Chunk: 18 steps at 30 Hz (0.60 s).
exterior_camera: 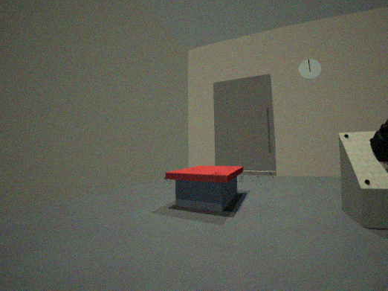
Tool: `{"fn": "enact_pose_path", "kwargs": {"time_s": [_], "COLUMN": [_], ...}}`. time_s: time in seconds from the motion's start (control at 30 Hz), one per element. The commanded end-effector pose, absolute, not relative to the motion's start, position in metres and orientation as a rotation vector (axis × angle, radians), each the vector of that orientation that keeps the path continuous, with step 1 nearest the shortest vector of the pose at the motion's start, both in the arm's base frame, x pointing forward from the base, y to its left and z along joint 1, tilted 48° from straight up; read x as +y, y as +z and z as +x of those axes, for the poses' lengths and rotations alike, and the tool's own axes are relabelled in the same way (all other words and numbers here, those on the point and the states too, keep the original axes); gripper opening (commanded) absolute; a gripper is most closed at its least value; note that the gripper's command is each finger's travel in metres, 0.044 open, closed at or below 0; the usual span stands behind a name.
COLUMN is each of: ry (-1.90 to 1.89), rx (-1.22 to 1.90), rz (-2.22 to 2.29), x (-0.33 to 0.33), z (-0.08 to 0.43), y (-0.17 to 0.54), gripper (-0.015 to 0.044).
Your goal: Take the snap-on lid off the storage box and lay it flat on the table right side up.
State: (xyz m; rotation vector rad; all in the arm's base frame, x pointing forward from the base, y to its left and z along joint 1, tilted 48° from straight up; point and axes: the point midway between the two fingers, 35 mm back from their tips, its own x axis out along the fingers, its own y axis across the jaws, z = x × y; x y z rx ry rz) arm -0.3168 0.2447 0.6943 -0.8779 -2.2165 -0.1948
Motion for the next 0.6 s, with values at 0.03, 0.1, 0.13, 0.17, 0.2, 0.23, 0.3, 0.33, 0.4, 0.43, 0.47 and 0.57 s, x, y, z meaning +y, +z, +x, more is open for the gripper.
{"fn": "enact_pose_path", "kwargs": {"time_s": [0.03, 0.1, 0.13, 0.17, 0.2, 0.23, 0.3, 0.33, 0.4, 0.43, 0.47, 0.57], "ry": [-0.176, -0.123, -0.093, -0.062, -0.030, 0.002, 0.066, 0.072, 0.117, 0.152, 0.187, 0.291], "rx": [-2.215, -2.211, -2.207, -2.202, -2.196, -2.188, -2.171, -2.170, -2.157, -2.146, -2.134, -2.091], "rz": [-0.880, -0.885, -0.888, -0.891, -0.895, -0.899, -0.907, -0.907, -0.910, -0.912, -0.914, -0.919], "x": [0.251, 0.269, 0.278, 0.287, 0.297, 0.306, 0.324, 0.325, 0.336, 0.344, 0.352, 0.374], "z": [-0.314, -0.304, -0.299, -0.292, -0.286, -0.279, -0.264, -0.263, -0.252, -0.244, -0.236, -0.209], "y": [0.692, 0.686, 0.683, 0.680, 0.676, 0.673, 0.667, 0.666, 0.662, 0.659, 0.655, 0.645], "gripper": [0.0348, 0.0295, 0.0269, 0.0243, 0.0235, 0.0235, 0.0235, 0.0235, 0.0235, 0.0235, 0.0235, 0.0235]}}
